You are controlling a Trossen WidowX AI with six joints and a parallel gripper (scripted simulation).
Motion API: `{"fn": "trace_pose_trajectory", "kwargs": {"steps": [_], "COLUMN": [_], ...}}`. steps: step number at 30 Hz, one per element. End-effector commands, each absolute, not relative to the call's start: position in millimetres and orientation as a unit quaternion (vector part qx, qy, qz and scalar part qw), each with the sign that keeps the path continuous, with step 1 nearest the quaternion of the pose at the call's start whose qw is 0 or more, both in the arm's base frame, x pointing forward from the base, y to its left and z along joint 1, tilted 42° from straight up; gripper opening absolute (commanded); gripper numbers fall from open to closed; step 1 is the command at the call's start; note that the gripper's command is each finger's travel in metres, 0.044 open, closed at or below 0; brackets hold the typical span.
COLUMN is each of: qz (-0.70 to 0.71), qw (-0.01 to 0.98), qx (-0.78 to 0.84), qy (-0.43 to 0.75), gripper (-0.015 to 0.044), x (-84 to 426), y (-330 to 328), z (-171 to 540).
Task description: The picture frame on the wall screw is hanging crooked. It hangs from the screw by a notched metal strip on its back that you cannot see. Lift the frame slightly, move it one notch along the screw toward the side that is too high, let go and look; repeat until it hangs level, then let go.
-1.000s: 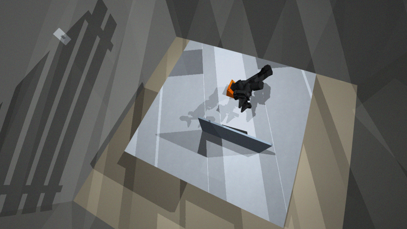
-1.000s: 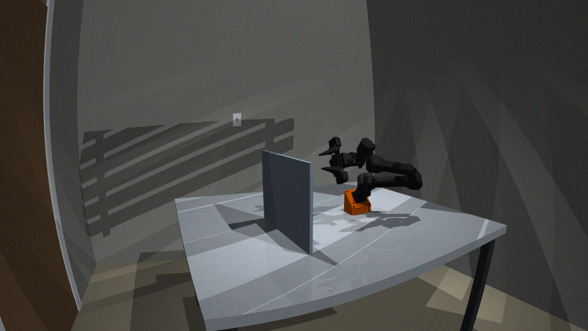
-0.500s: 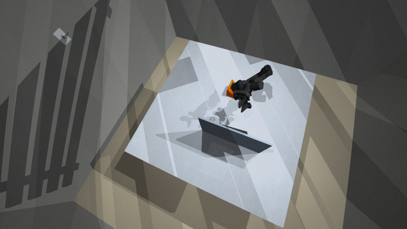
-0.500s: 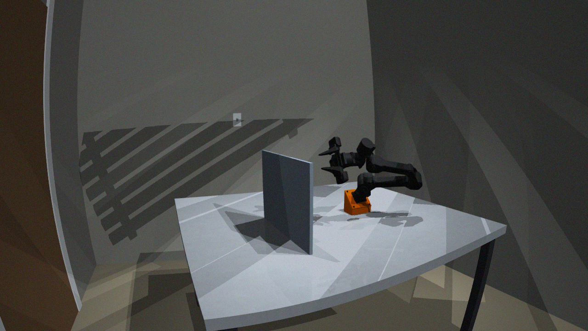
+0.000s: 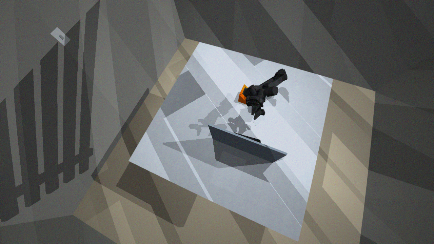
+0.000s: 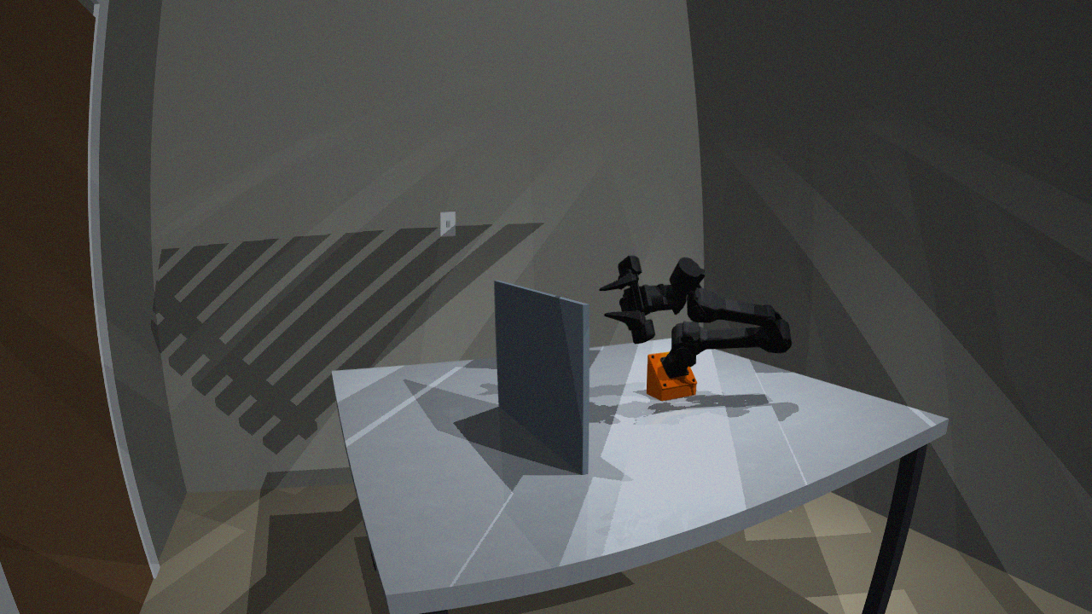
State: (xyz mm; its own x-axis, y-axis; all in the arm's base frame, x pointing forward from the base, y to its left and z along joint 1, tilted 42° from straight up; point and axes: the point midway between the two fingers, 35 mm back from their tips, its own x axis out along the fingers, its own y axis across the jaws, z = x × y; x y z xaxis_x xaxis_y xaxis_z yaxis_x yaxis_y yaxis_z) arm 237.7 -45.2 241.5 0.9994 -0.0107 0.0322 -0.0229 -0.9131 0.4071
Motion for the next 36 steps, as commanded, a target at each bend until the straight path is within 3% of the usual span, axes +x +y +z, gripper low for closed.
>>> {"fn": "trace_pose_trajectory", "kwargs": {"steps": [1,10,29,36], "qz": [0.015,0.015,0.015,0.016], "qw": [0.219,0.279,0.280,0.280], "qx": [0.976,0.960,0.960,0.960], "qy": [-0.010,-0.009,-0.009,-0.009], "gripper": [0.0260,0.0260,0.0260,0.0260], "x": [240.6,248.5,249.3,274.9], "y": [-40.1,-2.4,-1.7,-1.8], "z": [236.4,206.0,205.7,213.4]}}
